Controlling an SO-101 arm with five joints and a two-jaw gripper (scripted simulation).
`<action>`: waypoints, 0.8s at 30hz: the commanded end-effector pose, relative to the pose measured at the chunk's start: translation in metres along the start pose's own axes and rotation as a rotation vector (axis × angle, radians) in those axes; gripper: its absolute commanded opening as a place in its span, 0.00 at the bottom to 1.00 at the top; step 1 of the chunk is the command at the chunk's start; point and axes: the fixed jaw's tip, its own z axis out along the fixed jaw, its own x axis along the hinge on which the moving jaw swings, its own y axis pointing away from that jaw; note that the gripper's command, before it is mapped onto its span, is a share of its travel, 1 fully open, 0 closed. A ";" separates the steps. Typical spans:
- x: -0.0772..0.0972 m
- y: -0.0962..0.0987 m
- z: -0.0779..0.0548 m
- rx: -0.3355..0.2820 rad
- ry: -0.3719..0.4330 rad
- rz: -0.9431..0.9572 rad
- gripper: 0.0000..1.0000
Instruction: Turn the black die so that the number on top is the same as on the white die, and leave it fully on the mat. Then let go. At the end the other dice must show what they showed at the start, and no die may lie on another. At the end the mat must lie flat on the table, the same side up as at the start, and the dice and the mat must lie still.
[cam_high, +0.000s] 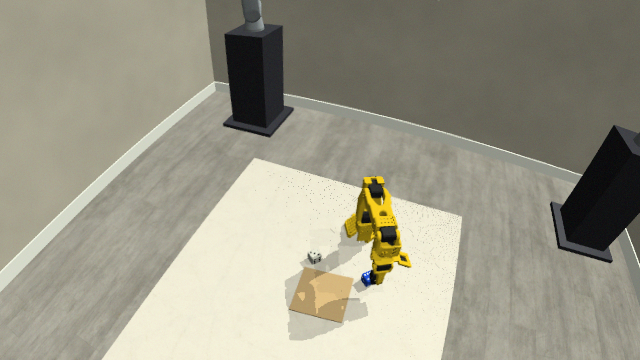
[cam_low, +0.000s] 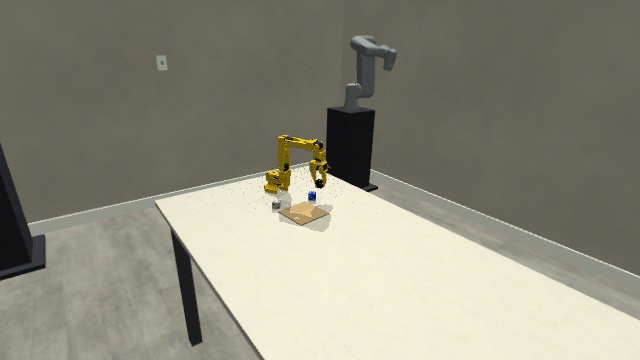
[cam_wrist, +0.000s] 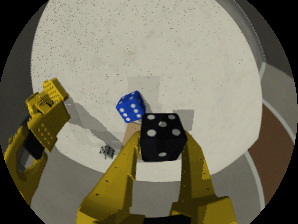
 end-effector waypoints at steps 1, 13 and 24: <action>-0.030 0.010 -0.009 0.089 -0.010 -0.159 0.00; -0.063 0.049 0.002 0.075 -0.024 -0.420 0.00; -0.066 0.054 0.004 0.073 -0.025 -0.451 0.00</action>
